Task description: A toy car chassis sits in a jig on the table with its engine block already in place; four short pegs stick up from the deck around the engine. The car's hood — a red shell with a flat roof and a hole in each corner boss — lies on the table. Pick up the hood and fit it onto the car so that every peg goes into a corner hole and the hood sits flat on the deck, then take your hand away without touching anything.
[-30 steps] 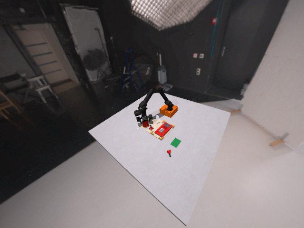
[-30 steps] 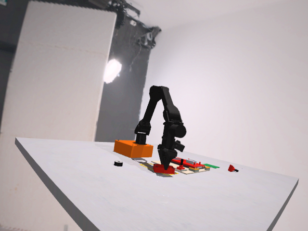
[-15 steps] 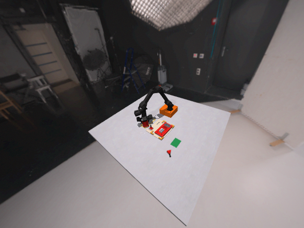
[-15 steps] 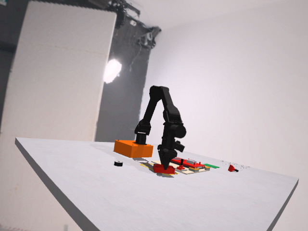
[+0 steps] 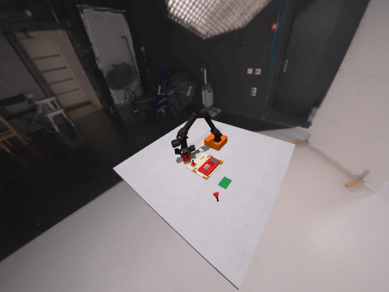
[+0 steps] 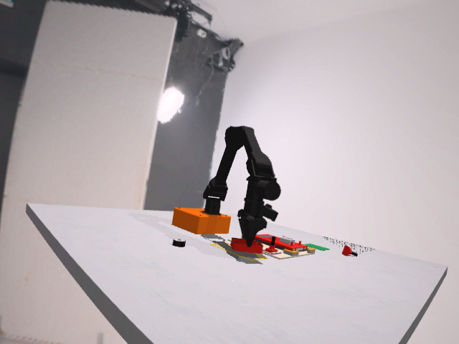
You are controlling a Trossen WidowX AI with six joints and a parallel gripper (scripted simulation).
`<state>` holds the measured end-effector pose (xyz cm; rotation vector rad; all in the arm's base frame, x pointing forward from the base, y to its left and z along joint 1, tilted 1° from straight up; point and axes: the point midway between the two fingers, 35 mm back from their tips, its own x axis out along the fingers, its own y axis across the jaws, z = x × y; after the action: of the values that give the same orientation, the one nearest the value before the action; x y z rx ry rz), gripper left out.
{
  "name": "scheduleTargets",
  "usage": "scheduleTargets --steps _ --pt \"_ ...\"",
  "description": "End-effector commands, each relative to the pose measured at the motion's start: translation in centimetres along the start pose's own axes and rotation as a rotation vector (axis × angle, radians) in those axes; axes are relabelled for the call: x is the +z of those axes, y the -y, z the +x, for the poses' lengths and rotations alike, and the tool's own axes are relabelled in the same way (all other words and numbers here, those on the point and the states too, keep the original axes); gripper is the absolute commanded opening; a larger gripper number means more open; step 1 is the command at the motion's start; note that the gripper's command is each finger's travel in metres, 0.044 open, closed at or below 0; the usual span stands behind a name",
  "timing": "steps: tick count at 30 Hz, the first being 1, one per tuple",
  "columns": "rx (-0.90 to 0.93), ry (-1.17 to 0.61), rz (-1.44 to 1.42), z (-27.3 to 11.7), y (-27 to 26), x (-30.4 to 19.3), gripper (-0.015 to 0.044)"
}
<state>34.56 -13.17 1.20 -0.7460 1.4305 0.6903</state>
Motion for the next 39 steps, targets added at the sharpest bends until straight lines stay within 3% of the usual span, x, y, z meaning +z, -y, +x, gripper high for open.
scheduleTargets --steps 1,13,19,39 --pt "-0.016 0.005 0.001 -1.7 0.2 0.1 0.0" --pt "-0.016 0.005 0.001 -5.9 0.2 0.0 0.0" --pt "-0.007 0.002 0.017 -5.7 0.2 0.1 0.0" --pt "-0.011 0.005 0.572 -5.9 0.5 0.9 0.0"
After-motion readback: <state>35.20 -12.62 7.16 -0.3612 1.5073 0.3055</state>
